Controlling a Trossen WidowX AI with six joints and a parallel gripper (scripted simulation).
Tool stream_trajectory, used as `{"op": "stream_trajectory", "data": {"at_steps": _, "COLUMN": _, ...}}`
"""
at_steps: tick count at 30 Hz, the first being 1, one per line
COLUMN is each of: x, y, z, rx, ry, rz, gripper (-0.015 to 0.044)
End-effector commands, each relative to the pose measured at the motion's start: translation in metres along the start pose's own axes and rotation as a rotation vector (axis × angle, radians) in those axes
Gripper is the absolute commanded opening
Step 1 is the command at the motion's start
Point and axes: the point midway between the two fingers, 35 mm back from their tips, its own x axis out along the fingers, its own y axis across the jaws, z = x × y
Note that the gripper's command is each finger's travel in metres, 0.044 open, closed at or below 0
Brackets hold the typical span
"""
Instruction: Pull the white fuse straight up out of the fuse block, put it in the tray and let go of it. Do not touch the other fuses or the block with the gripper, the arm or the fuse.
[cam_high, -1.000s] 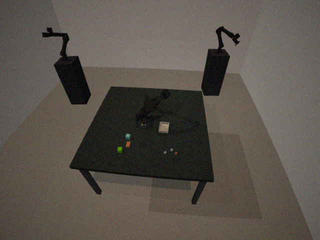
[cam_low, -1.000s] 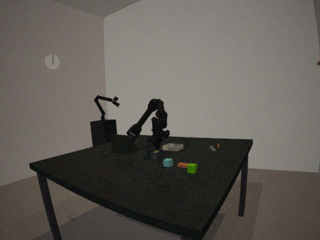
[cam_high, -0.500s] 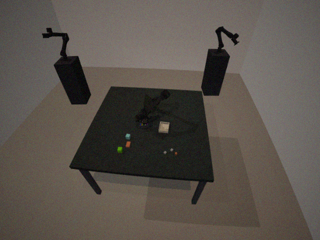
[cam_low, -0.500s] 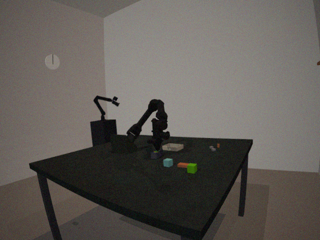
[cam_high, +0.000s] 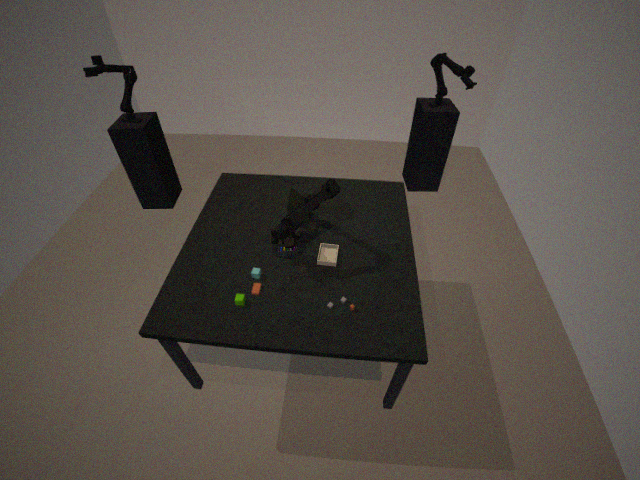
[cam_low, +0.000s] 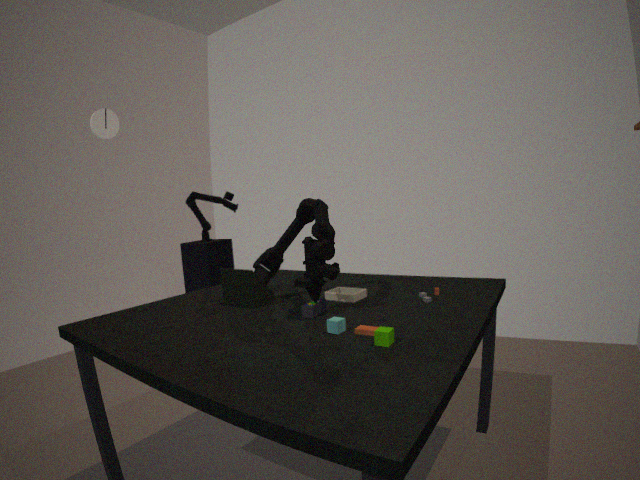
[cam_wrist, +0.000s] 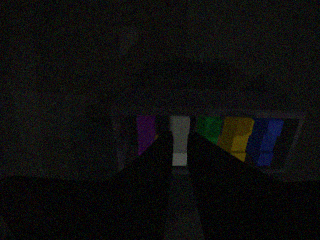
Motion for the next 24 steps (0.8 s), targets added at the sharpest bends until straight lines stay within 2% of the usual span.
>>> {"op": "stream_trajectory", "data": {"at_steps": 1, "x": 0.0, "y": 0.0, "z": 0.0001, "rx": 0.0, "ry": 0.0, "rz": 0.0, "gripper": 0.0}}
{"op": "stream_trajectory", "data": {"at_steps": 24, "x": -0.0095, "y": -0.0004, "z": 0.0004, "rx": 0.001, "ry": 0.0, "rz": 0.001, "gripper": 0.0}}
